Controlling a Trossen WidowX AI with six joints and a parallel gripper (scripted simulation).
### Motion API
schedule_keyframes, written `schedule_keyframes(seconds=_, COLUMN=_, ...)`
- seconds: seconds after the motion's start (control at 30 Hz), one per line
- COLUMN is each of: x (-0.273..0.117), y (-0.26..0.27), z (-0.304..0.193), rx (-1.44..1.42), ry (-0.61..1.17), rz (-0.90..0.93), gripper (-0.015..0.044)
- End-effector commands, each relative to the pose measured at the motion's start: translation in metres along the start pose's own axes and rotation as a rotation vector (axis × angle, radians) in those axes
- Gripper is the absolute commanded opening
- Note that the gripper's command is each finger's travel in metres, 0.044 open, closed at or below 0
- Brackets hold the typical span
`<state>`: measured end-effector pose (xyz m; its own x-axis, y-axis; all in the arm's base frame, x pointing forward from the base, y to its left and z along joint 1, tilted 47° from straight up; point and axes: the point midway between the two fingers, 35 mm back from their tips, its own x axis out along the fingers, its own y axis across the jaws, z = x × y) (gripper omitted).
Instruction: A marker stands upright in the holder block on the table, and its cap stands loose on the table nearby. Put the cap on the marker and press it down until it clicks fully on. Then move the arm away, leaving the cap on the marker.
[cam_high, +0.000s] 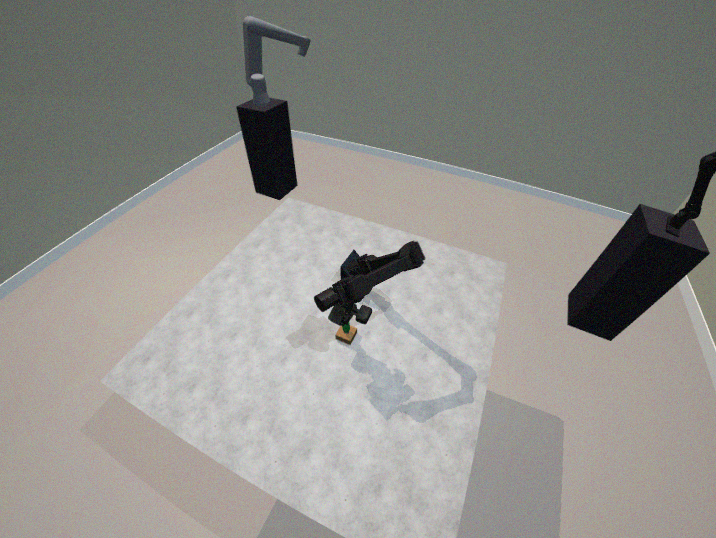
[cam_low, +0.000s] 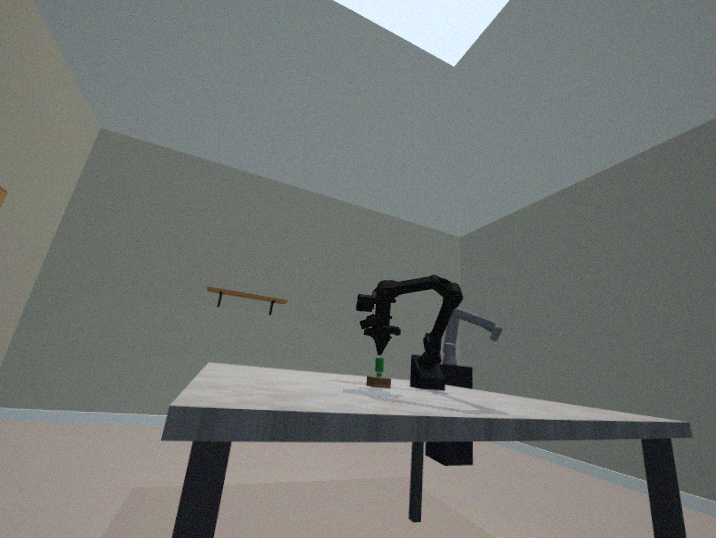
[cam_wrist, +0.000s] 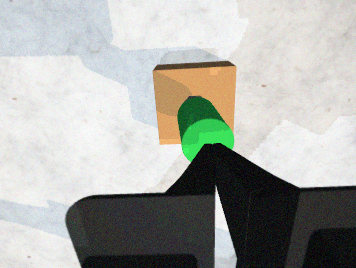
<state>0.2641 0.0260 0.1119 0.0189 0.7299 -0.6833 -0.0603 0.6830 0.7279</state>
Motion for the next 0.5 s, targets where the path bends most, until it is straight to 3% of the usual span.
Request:
schedule_keyframes(seconds=0.0, x=0.005, y=0.001, z=-0.001, rx=0.005, ry=-0.001, rz=0.004, gripper=0.0000)
schedule_keyframes(seconds=0.47, x=0.015, y=0.000, z=0.001, rx=0.000, ry=-0.007, rz=-0.001, gripper=0.0000)
